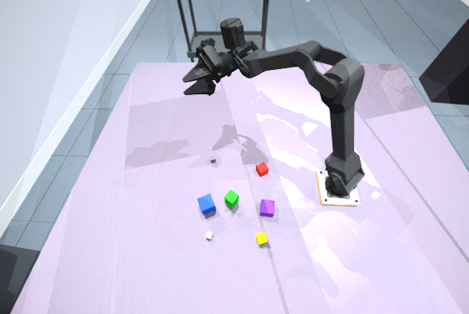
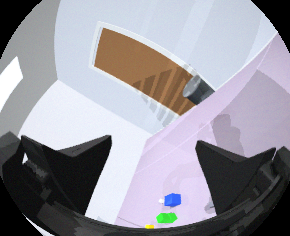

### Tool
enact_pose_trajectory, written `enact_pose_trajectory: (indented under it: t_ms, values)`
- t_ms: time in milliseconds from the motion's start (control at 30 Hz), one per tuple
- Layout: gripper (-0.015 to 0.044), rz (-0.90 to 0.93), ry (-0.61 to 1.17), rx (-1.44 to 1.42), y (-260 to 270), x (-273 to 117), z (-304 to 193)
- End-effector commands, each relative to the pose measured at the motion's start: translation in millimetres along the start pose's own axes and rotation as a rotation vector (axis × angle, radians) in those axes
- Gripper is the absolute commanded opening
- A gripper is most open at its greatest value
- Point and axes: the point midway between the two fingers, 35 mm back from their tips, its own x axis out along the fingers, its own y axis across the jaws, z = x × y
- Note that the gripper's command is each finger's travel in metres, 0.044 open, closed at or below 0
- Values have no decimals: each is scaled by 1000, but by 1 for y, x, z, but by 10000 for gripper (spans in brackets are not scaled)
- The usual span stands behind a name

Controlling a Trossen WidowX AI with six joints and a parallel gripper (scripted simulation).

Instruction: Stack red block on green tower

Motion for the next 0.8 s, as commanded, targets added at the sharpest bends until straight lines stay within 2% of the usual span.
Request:
enact_pose_trajectory:
  t_ms: [0, 233, 400, 567, 767]
  values:
    - [426, -4, -3, -2, 0, 1, 0]
    - [440, -187, -64, -78, -11, 29, -17]
    - [440, -374, -24, -154, -24, 42, -46]
    - [440, -567, 103, -248, -35, 44, -87]
    - [440, -769, 368, -384, -43, 30, -147]
